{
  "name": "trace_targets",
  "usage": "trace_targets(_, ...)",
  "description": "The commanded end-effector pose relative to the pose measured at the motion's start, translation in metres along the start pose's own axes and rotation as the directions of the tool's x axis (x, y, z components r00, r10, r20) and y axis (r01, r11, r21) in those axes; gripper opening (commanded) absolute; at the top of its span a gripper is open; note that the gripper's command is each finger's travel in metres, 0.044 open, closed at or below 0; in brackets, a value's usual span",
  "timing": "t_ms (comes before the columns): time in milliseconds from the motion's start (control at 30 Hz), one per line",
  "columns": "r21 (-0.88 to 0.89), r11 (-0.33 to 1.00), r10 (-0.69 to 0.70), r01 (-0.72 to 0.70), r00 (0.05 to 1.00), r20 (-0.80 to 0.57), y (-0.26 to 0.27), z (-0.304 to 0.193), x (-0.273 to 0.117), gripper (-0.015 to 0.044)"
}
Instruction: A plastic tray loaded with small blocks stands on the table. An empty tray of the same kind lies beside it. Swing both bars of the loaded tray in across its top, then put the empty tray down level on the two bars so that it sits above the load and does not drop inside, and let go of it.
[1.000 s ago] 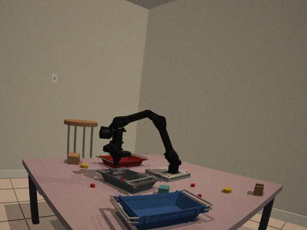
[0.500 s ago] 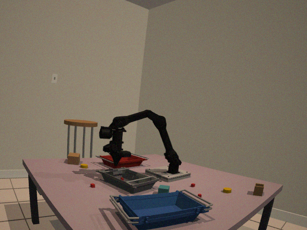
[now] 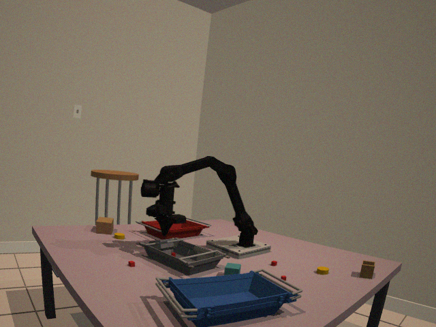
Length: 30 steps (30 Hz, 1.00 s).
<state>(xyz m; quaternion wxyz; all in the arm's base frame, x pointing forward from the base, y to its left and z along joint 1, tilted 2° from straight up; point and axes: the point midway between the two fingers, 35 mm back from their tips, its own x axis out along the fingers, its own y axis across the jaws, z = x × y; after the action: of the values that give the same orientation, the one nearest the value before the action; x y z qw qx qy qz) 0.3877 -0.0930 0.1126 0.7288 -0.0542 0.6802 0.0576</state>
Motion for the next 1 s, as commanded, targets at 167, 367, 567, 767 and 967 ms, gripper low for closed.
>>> trace_targets(167, 0.0, 1.0, 0.0, 0.0, 1.0, 0.0, 0.0, 0.0, 0.0, 0.0)
trace_targets(367, 0.0, 1.0, 0.0, 0.0, 1.0, 0.0, 0.0, 0.0, 0.0, 0.0157)
trace_targets(567, 0.002, 1.0, -0.001, 0.001, 1.0, 0.003, -0.001, 0.003, -0.035, 0.0315)
trace_targets(767, 0.026, 1.0, 0.0, 0.0, 1.0, -0.001, -0.003, 0.0, -0.058, 0.044)
trace_targets(967, 0.687, 0.727, -0.009, 0.013, 1.0, -0.008, -0.068, -0.053, -0.048, 0.044)
